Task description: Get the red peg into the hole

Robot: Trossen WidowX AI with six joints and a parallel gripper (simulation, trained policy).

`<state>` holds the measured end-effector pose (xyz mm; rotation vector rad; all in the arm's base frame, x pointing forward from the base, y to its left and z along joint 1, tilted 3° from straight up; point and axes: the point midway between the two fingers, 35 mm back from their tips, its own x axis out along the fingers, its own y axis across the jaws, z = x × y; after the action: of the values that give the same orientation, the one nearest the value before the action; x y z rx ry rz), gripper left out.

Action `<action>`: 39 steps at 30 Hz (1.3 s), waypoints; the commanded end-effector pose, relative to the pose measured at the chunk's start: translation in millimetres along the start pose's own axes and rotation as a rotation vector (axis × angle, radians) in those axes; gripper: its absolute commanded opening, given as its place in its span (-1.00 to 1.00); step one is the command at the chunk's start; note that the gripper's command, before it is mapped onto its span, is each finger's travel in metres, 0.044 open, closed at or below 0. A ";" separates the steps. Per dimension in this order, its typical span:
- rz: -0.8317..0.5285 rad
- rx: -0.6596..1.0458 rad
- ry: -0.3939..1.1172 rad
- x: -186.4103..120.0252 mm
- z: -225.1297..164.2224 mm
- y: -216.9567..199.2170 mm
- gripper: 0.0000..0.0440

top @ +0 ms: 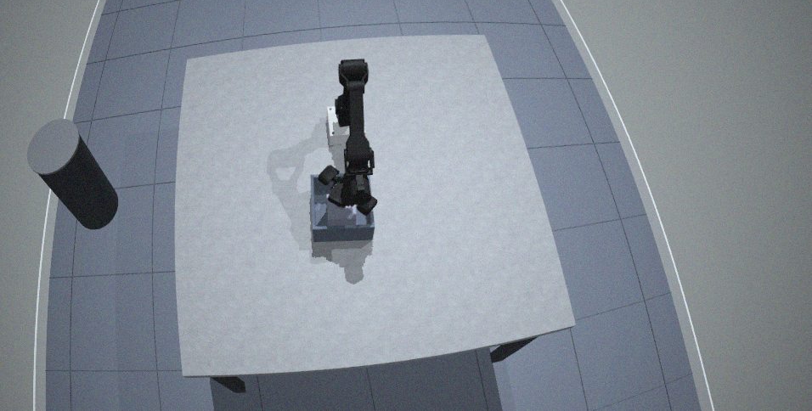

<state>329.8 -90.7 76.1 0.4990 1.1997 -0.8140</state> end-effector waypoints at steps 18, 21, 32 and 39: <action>0.060 -0.121 0.097 14.7 21.2 10.8 0.48; 0.083 -0.120 0.099 11.0 30.0 18.0 0.84; 0.184 -0.141 0.118 -10.3 56.5 49.5 1.00; 0.252 -0.148 0.104 -28.0 70.3 72.9 1.00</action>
<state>377.4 -104.5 88.6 0.5183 1.4004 -0.5966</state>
